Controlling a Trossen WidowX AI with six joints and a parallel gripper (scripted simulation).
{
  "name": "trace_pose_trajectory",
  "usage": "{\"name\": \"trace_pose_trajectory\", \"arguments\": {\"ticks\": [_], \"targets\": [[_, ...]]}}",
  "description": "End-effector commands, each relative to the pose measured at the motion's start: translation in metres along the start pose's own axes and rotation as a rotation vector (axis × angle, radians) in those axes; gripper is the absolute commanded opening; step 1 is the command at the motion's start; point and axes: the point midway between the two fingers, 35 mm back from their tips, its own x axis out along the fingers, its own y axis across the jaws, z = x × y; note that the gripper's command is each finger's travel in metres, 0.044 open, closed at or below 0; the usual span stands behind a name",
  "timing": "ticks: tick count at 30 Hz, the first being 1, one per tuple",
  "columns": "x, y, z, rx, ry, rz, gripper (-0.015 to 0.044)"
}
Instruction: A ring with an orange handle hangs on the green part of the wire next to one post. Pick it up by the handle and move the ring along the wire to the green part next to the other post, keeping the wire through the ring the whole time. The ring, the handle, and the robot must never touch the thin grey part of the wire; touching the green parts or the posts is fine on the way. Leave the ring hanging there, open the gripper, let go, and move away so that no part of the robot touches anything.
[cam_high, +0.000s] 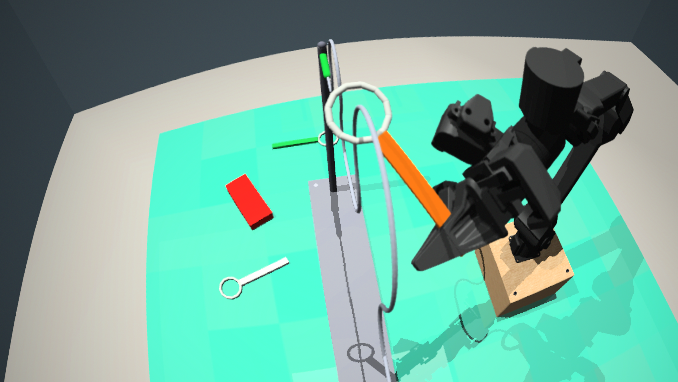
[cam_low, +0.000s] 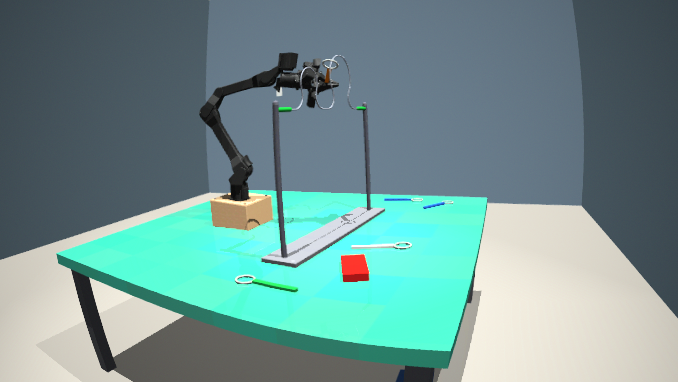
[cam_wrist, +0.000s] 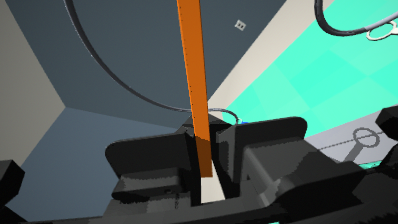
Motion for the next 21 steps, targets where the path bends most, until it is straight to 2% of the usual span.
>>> {"name": "trace_pose_trajectory", "arguments": {"ticks": [1,21], "targets": [[0.0019,-0.0003,0.0016,-0.046,0.001,-0.025,-0.015],[0.0003,-0.0081,0.0027,-0.26,0.028,-0.151,-0.015]]}}
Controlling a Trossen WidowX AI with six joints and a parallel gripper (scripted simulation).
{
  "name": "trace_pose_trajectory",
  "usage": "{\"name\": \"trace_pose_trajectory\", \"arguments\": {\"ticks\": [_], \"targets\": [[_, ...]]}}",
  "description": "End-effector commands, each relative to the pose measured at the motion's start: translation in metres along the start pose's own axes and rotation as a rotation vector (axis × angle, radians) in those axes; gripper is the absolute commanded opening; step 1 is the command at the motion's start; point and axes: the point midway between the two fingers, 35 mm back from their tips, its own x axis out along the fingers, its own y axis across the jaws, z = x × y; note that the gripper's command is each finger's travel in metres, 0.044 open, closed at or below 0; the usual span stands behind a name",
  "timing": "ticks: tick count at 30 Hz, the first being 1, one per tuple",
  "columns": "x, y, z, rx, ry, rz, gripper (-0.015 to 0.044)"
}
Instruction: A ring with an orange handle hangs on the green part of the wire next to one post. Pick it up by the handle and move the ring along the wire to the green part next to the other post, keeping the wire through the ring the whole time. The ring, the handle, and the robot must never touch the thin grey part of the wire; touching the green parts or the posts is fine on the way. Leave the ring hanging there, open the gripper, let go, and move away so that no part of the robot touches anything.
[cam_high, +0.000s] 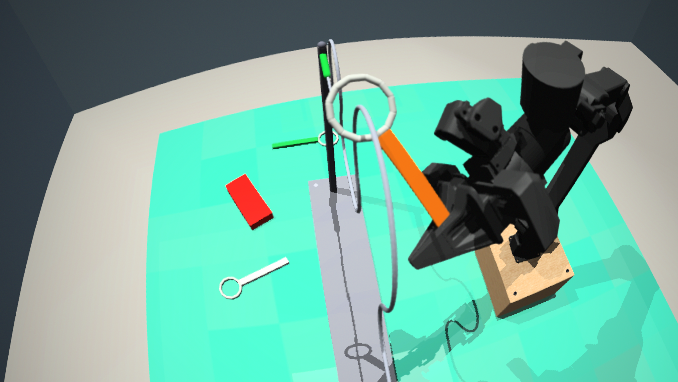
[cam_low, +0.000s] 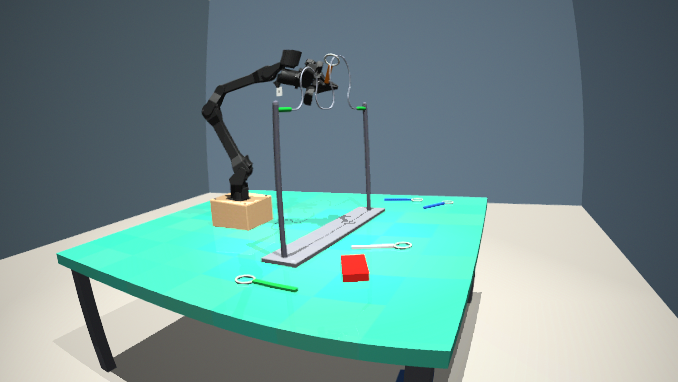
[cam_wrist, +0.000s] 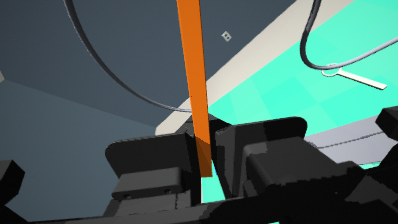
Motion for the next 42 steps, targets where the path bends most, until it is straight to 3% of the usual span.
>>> {"name": "trace_pose_trajectory", "arguments": {"ticks": [1,42], "targets": [[0.002,0.0,0.002,-0.046,0.002,-0.025,-0.015],[-0.002,-0.016,0.006,-0.483,0.056,-0.281,-0.015]]}}
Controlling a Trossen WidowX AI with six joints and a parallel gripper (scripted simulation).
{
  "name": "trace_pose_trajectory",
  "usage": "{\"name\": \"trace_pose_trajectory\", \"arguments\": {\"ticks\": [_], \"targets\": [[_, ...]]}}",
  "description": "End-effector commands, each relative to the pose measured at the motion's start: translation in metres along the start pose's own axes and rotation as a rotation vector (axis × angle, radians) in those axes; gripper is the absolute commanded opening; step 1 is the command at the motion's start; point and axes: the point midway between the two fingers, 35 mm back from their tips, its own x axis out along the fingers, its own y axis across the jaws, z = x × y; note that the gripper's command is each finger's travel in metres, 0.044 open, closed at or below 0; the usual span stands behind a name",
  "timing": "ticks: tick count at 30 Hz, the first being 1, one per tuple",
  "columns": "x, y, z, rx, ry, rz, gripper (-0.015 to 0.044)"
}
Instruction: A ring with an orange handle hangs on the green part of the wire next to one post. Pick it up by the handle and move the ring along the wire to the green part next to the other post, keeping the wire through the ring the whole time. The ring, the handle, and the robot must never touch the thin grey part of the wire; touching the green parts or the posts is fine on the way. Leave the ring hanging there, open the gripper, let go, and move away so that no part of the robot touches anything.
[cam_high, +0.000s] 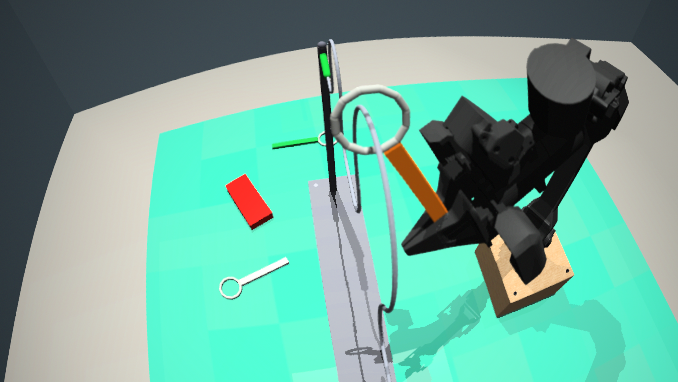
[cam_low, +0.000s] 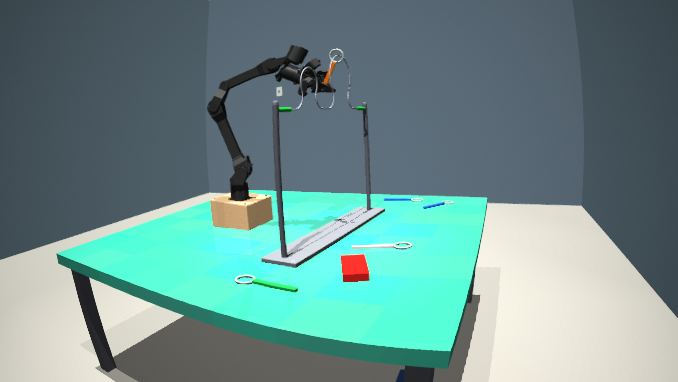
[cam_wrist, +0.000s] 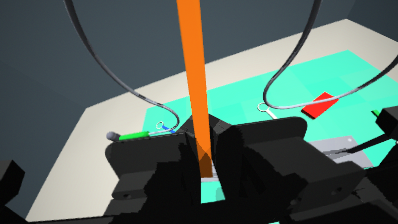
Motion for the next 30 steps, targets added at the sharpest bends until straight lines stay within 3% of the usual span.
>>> {"name": "trace_pose_trajectory", "arguments": {"ticks": [1,30], "targets": [[0.001,0.0,0.002,-0.047,0.003,-0.026,-0.015],[-0.001,-0.012,0.004,-0.356,0.041,-0.206,-0.015]]}}
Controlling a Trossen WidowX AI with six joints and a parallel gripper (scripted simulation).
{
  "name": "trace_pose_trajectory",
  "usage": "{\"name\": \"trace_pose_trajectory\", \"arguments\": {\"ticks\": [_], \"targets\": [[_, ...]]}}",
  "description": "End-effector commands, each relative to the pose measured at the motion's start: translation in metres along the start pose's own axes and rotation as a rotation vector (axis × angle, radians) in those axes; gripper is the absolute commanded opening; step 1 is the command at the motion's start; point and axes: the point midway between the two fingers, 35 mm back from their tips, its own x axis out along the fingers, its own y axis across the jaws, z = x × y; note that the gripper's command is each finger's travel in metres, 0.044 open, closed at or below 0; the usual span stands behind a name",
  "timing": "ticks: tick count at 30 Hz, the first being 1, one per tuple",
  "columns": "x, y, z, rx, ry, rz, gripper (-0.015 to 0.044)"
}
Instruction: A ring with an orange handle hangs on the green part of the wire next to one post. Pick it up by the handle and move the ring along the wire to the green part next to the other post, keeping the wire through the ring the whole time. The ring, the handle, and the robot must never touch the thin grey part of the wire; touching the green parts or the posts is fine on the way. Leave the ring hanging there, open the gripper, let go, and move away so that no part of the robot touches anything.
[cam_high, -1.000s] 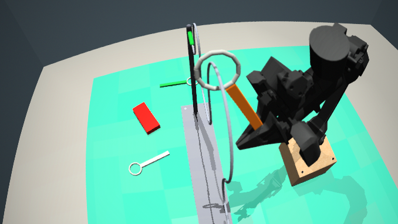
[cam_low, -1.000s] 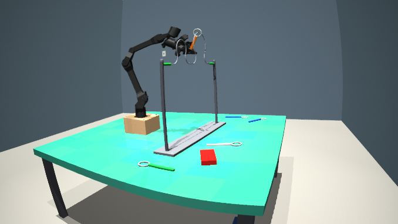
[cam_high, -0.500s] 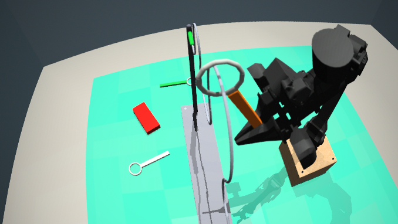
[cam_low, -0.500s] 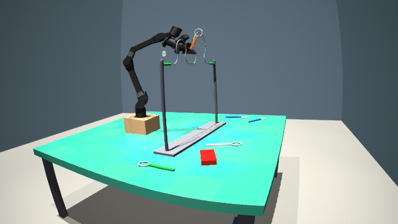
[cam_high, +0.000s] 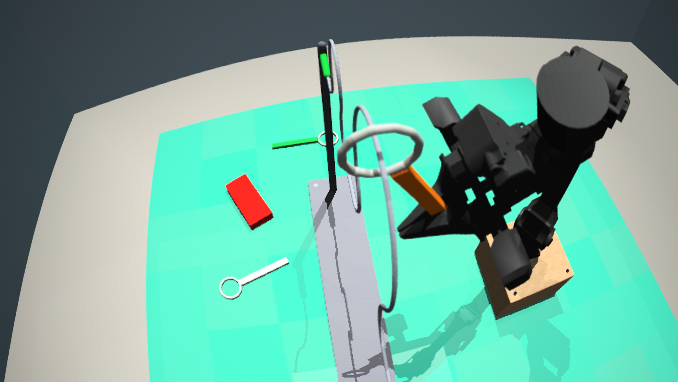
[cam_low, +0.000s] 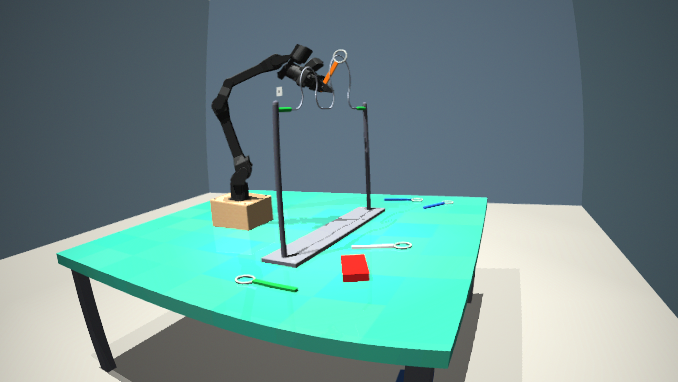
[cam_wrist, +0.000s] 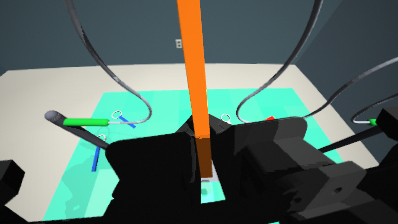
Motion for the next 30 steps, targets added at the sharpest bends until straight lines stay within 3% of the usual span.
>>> {"name": "trace_pose_trajectory", "arguments": {"ticks": [1,30], "targets": [[0.001,0.0,0.002,-0.046,0.004,-0.026,-0.015],[-0.001,-0.012,0.004,-0.356,0.042,-0.207,-0.015]]}}
